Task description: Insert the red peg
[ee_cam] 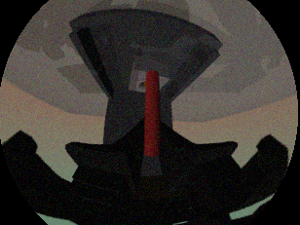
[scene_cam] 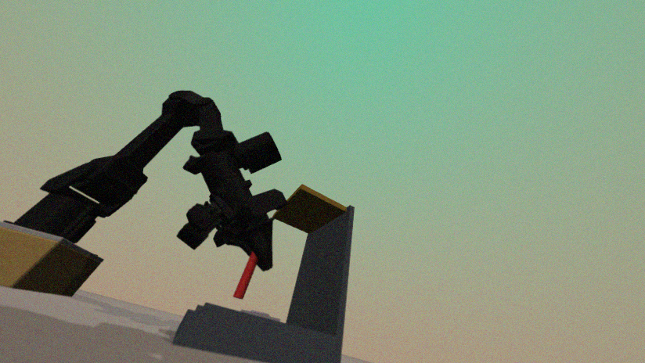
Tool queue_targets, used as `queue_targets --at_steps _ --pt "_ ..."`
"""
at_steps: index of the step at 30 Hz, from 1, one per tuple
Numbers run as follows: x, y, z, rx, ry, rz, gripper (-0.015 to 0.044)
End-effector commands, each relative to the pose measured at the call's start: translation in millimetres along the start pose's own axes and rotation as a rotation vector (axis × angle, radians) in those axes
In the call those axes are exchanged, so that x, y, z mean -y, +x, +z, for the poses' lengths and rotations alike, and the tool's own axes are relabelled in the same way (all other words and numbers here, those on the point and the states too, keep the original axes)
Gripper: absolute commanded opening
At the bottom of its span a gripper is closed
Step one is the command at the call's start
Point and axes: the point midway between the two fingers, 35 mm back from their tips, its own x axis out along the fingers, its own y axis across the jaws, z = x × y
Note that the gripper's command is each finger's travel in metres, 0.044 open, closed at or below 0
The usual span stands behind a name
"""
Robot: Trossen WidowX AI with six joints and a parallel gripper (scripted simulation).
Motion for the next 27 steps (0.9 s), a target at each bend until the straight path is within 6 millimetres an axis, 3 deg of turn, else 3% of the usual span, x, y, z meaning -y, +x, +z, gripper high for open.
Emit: queue_targets --at_steps 1,27 --pt "-2 1 -3 -0.003 0.001 0.007 0.0" --pt "1 14 -14 -0.004 0.001 0.007 0.0"
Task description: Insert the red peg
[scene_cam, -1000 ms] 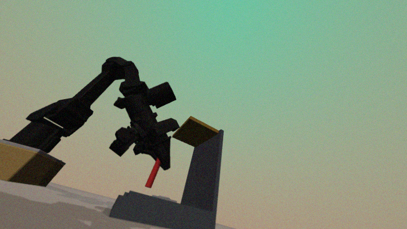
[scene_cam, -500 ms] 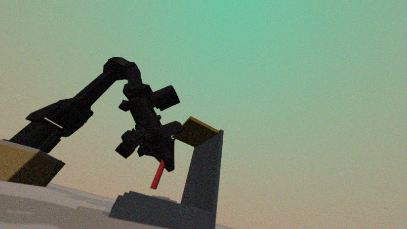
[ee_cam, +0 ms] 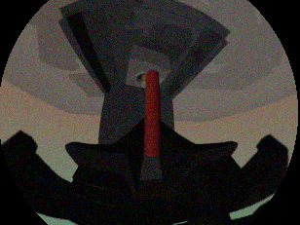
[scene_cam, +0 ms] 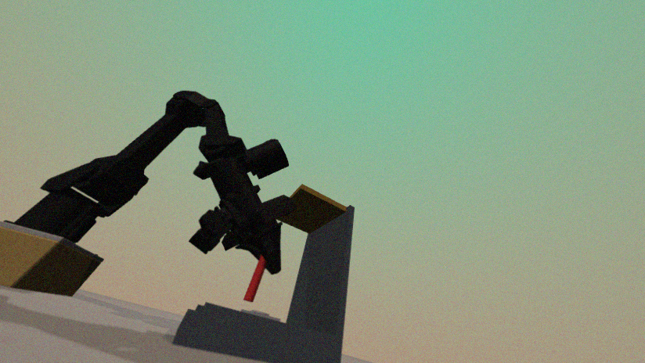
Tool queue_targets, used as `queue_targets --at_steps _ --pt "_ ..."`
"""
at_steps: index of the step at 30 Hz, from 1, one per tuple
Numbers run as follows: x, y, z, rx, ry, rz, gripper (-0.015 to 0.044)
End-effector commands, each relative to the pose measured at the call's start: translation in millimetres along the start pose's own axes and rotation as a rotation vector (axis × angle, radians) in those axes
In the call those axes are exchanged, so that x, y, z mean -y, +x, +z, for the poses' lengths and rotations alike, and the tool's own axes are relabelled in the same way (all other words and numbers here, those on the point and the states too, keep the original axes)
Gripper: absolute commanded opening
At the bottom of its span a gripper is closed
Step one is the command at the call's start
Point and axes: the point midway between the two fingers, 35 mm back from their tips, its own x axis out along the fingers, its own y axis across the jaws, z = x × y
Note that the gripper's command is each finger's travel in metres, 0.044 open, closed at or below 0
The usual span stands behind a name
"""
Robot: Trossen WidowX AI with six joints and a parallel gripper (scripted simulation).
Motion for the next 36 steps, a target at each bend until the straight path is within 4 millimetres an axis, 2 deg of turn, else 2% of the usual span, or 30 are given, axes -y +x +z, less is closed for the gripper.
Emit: queue_targets --at_steps 1,36 --pt "-1 1 -3 -0.003 0.0 0.006 0.0" --pt "-6 13 -13 -0.005 0.0 0.006 0.0"
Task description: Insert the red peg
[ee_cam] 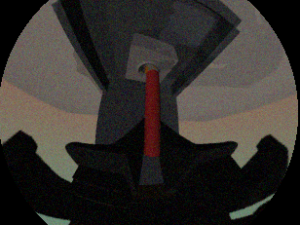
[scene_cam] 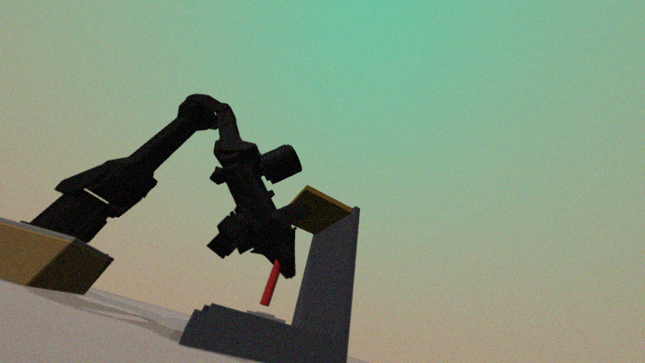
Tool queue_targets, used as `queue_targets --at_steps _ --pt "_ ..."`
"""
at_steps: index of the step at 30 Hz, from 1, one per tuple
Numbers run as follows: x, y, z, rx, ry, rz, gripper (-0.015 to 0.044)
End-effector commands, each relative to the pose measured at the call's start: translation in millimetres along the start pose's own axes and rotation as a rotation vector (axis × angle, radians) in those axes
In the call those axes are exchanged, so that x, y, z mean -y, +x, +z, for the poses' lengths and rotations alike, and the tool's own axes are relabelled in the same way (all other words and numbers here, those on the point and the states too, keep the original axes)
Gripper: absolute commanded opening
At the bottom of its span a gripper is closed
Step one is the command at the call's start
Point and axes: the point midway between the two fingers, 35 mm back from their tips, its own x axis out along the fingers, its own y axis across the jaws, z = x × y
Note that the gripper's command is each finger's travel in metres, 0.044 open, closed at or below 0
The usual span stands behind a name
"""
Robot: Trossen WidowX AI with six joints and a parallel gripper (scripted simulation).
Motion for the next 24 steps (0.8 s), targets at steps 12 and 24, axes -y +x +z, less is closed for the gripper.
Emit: queue_targets --at_steps 12,24 --pt "-5.6 3.0 -5.0 -0.004 0.0 0.007 0.0" --pt "-4.7 9.0 3.7 -0.004 0.0 0.007 0.0"
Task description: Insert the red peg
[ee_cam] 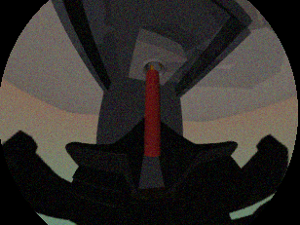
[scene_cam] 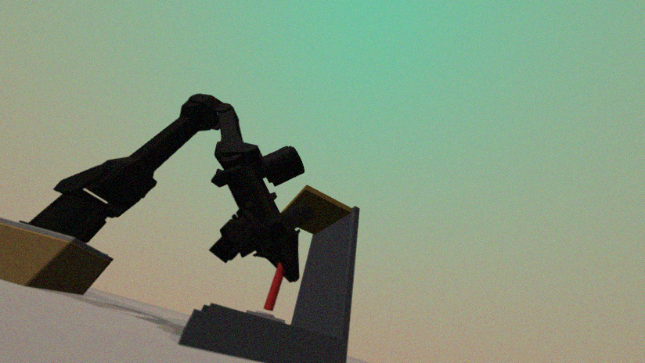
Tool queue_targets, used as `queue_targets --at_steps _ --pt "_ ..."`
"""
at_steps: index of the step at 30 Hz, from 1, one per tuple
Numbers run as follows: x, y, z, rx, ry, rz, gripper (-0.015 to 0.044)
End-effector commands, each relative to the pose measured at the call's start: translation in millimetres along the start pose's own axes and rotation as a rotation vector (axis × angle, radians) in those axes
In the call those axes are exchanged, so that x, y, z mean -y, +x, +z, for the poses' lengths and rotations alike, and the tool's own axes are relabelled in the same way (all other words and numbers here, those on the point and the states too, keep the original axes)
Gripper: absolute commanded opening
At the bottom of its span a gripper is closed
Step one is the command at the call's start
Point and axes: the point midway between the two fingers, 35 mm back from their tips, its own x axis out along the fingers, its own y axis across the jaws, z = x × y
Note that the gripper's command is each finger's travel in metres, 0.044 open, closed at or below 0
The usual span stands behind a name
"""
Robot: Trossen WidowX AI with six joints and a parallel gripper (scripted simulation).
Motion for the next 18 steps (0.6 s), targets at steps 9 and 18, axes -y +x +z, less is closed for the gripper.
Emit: queue_targets --at_steps 9,18 --pt "2 8 12 0.003 0.003 0.001 0.0" --pt "2 15 20 0.003 0.003 0.001 0.0"
